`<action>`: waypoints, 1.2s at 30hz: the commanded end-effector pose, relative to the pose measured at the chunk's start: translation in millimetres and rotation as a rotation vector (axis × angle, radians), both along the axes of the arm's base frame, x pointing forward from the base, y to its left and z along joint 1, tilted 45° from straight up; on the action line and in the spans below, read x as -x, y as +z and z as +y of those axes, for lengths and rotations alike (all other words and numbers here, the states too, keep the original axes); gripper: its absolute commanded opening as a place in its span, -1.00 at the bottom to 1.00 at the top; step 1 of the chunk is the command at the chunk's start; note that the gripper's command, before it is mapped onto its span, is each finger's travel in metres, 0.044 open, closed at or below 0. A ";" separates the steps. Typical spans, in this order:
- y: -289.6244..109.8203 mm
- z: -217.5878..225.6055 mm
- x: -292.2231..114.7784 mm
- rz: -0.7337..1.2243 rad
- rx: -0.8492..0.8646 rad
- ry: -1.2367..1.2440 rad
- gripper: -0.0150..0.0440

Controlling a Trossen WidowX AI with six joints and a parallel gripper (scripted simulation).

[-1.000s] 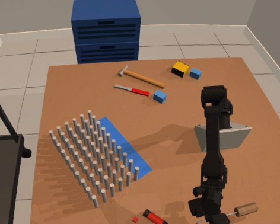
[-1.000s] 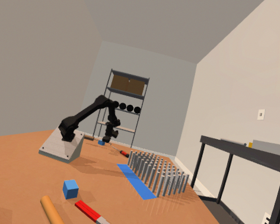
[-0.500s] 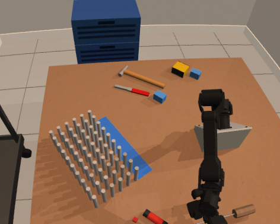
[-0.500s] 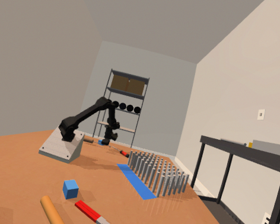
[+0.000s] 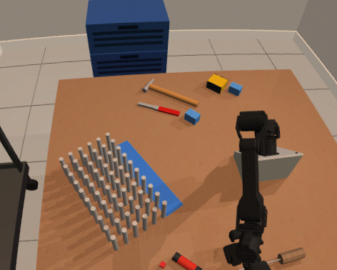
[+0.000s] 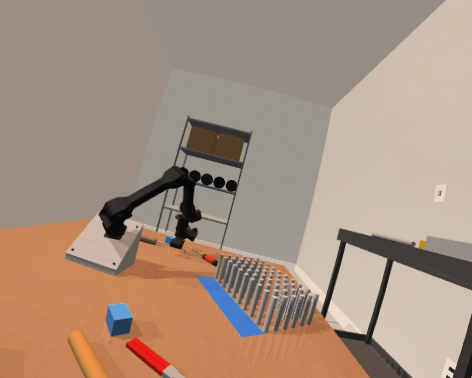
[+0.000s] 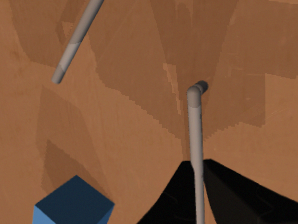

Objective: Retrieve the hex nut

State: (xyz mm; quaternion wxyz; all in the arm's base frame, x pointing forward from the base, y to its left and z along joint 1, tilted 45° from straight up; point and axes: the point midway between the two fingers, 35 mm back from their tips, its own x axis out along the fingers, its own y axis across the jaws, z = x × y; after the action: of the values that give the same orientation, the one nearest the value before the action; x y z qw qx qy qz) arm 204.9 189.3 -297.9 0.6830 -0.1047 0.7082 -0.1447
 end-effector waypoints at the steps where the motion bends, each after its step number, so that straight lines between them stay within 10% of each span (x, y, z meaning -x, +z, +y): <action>1: -5.2 -5.9 -0.1 0.000 0.003 0.000 -0.49; 36: -5.5 -6.4 0.0 -0.011 -0.059 0.006 -0.49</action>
State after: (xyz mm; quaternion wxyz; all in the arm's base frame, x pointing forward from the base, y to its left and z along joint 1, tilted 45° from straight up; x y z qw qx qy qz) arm 205.9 188.2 -301.3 0.6904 -0.0846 0.7082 -0.1209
